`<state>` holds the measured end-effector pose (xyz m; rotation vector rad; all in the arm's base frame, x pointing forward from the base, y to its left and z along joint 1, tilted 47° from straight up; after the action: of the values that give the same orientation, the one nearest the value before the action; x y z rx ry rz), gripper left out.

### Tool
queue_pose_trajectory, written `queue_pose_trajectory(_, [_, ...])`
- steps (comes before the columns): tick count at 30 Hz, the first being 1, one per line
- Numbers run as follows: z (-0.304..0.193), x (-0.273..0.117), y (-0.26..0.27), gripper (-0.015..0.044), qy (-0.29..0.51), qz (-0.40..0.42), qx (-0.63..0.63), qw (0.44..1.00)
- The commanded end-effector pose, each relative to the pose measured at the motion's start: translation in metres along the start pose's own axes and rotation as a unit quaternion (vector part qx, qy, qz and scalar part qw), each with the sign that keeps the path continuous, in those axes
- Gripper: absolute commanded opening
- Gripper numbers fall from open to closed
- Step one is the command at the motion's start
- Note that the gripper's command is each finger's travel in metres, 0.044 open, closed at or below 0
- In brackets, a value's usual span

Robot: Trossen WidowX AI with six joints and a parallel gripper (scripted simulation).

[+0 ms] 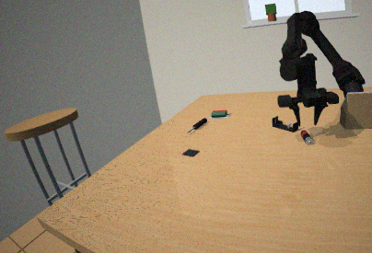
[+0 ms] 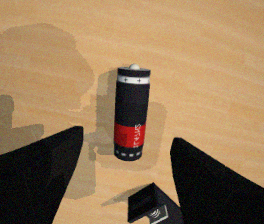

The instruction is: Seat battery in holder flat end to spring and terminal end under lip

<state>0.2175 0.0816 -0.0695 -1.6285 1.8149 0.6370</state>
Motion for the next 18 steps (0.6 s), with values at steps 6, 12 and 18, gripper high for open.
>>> queue_pose_trajectory(6, [0.003,0.001,0.0,0.0242,0.021,-0.005,-0.029,0.999])
queue_pose_trajectory(12, [0.003,0.008,0.0,0.0242,0.021,-0.005,-0.03,0.999])
queue_pose_trajectory(18, [0.002,0.018,-0.001,0.0242,0.021,-0.005,-0.03,0.999])
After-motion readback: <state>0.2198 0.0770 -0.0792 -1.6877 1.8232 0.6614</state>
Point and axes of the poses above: the point midway between the two fingers, 35 mm back from their tips, its own x axis out along the fingers, its own y axis across the jaws, z = x × y, the point moved 3 cm from there along -x, back along the fingers, and after that the axes turned 7 degrees about x, right-handed, at the moved point
